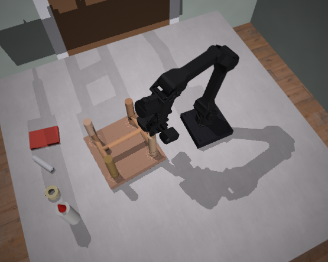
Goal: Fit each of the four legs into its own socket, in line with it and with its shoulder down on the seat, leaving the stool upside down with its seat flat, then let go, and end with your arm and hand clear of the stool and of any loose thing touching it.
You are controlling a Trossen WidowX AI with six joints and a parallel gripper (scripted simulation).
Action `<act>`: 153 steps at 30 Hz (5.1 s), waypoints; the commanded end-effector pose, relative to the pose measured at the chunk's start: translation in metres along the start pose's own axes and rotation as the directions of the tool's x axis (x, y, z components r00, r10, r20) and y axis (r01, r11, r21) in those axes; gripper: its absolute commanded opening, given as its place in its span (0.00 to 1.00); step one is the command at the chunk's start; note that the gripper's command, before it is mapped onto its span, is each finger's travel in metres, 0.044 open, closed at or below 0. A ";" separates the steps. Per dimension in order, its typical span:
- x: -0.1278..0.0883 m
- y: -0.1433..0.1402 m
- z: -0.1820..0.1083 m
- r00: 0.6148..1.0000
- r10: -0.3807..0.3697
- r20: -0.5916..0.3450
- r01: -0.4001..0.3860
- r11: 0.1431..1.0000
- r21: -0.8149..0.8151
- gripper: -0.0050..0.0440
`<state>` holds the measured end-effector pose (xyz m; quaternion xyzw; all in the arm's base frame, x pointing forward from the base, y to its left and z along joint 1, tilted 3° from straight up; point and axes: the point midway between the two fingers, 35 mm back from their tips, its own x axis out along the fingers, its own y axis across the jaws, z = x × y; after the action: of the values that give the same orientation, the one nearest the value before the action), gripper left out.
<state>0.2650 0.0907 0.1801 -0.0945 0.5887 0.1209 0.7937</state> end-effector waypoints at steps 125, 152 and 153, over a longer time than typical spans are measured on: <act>-0.001 0.000 0.002 1.000 -0.004 -0.023 0.004 1.000 -0.003 0.10; -0.025 -0.034 0.015 0.999 -0.041 -0.011 0.042 0.993 0.110 0.10; -0.026 -0.048 0.017 0.998 -0.057 -0.020 0.059 0.986 0.156 0.10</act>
<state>0.2734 0.0753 0.2060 -0.0778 0.5935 0.0961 0.7953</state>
